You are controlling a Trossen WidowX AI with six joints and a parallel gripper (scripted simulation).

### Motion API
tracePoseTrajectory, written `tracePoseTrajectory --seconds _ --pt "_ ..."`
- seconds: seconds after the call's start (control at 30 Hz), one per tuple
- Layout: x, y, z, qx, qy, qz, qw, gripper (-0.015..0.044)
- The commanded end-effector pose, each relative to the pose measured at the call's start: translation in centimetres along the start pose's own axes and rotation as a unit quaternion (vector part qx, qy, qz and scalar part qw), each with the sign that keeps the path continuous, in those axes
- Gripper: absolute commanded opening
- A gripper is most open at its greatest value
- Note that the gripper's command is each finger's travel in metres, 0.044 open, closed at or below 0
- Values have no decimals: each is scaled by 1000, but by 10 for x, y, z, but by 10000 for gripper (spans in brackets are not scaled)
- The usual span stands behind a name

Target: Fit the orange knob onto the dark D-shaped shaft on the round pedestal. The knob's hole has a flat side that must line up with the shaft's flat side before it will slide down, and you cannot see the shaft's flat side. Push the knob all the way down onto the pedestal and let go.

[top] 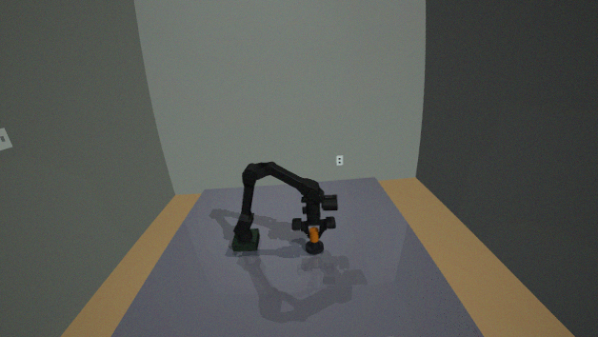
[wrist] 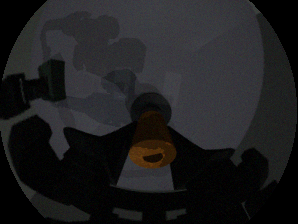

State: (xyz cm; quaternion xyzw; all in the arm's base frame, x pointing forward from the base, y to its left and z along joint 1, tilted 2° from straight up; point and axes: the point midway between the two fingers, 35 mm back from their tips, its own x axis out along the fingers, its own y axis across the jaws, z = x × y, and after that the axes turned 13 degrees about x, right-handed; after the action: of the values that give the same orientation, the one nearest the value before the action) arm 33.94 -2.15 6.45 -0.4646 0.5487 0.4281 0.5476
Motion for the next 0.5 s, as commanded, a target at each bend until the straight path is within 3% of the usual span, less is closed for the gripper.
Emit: tracePoseTrajectory --seconds 0.0,0.47 --pt "4 0 -1 7 2 0 1000 0" --pt "12 2 -1 39 2 0 999 0"
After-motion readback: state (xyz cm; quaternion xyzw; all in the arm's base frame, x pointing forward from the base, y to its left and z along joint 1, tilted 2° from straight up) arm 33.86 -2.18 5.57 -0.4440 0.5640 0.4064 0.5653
